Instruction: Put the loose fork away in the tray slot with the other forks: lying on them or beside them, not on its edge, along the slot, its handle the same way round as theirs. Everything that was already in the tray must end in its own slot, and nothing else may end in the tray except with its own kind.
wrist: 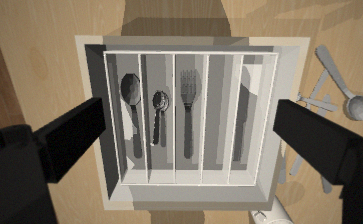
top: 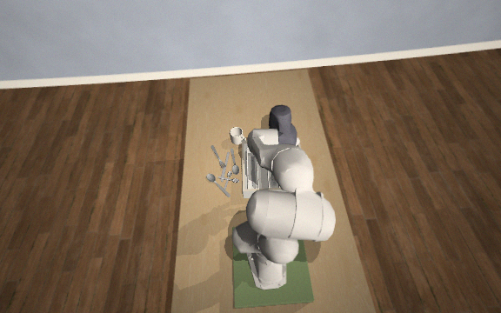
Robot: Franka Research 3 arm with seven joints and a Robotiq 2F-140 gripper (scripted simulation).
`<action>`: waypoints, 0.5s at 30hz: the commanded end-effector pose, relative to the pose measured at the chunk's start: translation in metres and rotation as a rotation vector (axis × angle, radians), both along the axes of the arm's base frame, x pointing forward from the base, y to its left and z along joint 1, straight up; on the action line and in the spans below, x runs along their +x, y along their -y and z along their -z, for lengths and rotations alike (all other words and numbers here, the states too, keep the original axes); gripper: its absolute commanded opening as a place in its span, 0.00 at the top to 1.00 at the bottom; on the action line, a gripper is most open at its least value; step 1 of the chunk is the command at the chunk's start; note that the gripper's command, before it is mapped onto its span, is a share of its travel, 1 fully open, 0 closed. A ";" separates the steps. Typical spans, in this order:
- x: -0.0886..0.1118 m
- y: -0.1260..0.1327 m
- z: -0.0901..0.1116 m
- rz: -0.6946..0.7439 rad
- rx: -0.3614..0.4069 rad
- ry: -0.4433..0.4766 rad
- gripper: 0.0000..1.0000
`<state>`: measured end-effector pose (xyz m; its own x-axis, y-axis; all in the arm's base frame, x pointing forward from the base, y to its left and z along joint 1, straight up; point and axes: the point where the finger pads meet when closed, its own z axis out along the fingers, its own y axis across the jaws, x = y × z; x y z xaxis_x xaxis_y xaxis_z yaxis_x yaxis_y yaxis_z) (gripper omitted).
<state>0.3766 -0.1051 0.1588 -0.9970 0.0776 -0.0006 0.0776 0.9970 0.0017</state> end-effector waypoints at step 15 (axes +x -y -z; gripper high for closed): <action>0.012 -0.004 -0.002 -0.111 0.001 -0.001 0.00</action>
